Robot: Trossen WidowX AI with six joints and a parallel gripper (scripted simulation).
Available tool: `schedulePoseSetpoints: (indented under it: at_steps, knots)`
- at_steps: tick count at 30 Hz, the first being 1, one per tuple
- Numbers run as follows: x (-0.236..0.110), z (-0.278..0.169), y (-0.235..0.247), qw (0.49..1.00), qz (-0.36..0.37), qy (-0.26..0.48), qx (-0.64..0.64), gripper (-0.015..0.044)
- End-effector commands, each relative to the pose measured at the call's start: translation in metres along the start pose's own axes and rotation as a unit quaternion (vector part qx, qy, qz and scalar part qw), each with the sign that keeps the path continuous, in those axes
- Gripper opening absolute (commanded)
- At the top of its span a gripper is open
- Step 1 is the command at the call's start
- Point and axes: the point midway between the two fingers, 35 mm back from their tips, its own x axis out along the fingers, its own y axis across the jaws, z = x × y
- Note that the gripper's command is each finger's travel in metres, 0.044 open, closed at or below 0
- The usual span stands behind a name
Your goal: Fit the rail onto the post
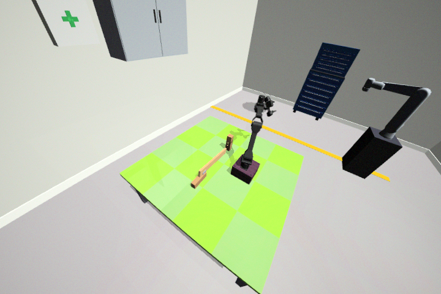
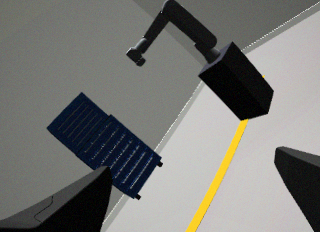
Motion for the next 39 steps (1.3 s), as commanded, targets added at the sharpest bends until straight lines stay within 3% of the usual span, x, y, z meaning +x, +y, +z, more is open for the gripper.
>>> schedulePoseSetpoints:
  at_steps: [1,7,13,18,25,27,35,39]
  knots:
    - [-0.037,-0.039,0.012,0.987,0.048,0.068,-0.135,0.044]
    - [-0.105,-0.098,0.02,0.919,0.145,0.152,-0.334,0.044]
    - [-0.19,-0.149,0.013,0.788,0.266,0.208,-0.514,0.044]
    - [-0.264,-0.182,-0.008,0.639,0.373,0.226,-0.634,0.044]
    - [-0.366,-0.208,-0.06,0.384,0.513,0.209,-0.739,0.044]
    - [-0.398,-0.218,-0.072,0.348,0.548,0.218,-0.729,0.044]
    - [-0.449,-0.223,-0.127,0.152,0.617,0.181,-0.751,0.044]
    - [-0.483,-0.218,-0.179,-0.022,0.661,0.135,-0.738,0.044]
